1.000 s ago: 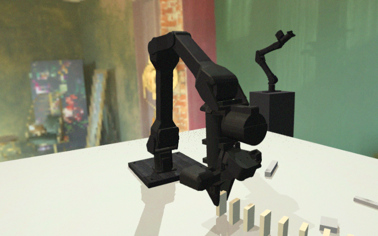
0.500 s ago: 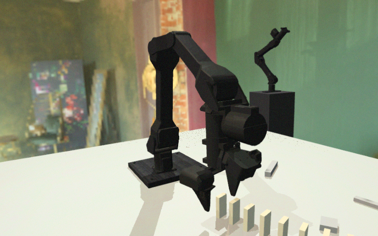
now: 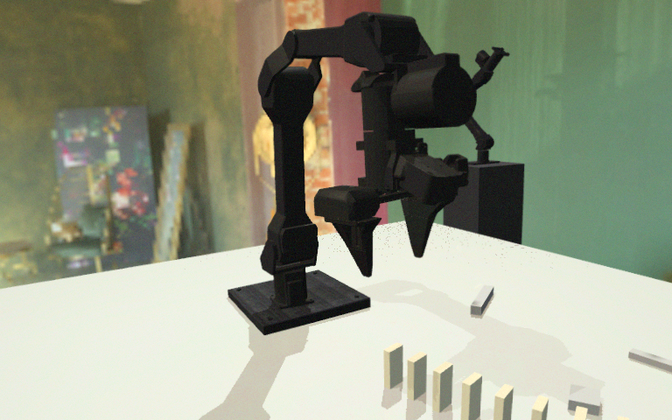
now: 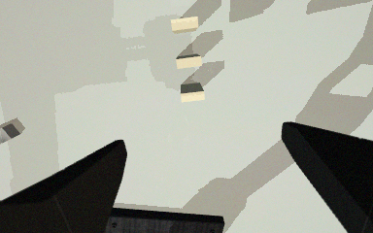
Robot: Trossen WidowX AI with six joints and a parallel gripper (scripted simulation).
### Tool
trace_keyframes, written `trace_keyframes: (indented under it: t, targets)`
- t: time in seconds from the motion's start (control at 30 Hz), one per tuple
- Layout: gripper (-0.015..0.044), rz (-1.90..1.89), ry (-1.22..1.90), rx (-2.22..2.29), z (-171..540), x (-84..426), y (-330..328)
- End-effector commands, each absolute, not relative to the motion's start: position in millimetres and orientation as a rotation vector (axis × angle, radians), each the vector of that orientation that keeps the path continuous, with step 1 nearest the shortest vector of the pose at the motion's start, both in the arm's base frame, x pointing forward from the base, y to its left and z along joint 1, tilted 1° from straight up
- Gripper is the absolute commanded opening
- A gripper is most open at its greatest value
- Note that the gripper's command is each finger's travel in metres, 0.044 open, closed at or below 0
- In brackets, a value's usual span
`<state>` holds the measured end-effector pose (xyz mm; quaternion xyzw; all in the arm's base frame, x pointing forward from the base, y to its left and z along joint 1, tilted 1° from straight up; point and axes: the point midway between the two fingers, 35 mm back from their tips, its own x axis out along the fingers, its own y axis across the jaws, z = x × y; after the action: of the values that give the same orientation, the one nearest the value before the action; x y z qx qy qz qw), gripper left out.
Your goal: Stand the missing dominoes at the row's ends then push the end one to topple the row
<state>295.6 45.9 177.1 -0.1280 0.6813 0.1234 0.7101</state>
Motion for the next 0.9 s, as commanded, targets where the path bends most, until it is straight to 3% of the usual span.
trace_keyframes:
  t: [0.0,0.57,0.87]
  targets:
    - [0.044,0.28,1.53,-0.297,184,292,45]
    - [0.0,-0.875,1.362,0.88,123,260,31]
    - [0.0,-0.922,1.341,0.928,121,258,30]
